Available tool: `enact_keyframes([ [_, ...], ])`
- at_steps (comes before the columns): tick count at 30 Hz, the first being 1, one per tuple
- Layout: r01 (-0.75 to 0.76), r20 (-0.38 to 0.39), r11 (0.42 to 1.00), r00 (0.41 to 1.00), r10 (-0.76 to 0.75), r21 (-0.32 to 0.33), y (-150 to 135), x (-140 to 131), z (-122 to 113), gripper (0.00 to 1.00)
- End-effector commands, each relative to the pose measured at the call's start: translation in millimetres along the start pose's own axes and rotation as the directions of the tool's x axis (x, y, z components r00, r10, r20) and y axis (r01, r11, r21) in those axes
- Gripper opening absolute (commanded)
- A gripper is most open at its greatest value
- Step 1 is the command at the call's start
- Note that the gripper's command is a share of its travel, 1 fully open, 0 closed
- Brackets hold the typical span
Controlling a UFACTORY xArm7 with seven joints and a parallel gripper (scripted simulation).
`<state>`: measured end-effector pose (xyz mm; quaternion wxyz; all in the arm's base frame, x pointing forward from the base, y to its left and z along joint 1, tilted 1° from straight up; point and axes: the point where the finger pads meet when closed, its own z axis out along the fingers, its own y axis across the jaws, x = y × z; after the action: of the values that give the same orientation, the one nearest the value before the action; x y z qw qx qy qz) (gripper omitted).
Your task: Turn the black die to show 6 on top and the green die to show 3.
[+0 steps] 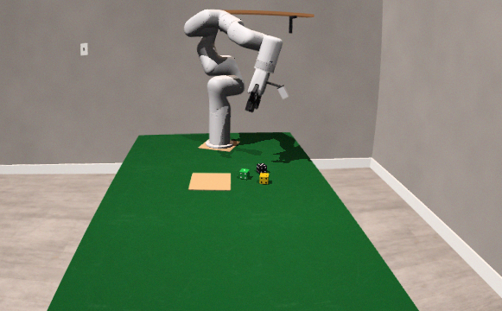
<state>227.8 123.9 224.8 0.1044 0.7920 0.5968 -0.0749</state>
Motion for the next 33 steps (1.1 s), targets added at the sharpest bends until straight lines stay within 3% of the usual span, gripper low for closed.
enact_keyframes([
  [1,-0.001,-0.003,1.0,1.0,0.001,-0.002,0.7,0.5,-1.3,1.0],
  [19,-0.012,-0.014,1.0,1.0,0.012,0.008,4.6,4.5,-0.3,1.0],
  [22,-0.124,-0.099,0.989,0.986,0.132,0.085,46.4,34.4,12.0,1.0],
  [24,-0.124,-0.099,0.989,0.986,0.132,0.085,46.4,34.4,12.0,1.0],
  [25,-0.175,-0.126,0.978,0.974,0.189,0.112,66.3,43.4,19.2,1.0],
  [27,-0.187,-0.131,0.975,0.97,0.202,0.117,71.1,45.2,21.1,1.0],
  [28,-0.247,-0.155,0.959,0.951,0.267,0.141,94.8,51.9,30.8,1.0],
  [31,-0.255,-0.158,0.956,0.948,0.277,0.144,98.3,52.6,32.3,1.0],
  [32,-0.319,-0.176,0.934,0.922,0.345,0.162,124.2,56.1,44.3,1.0],
  [33,-0.319,-0.176,0.934,0.922,0.345,0.162,124.2,56.1,44.3,1.0],
])
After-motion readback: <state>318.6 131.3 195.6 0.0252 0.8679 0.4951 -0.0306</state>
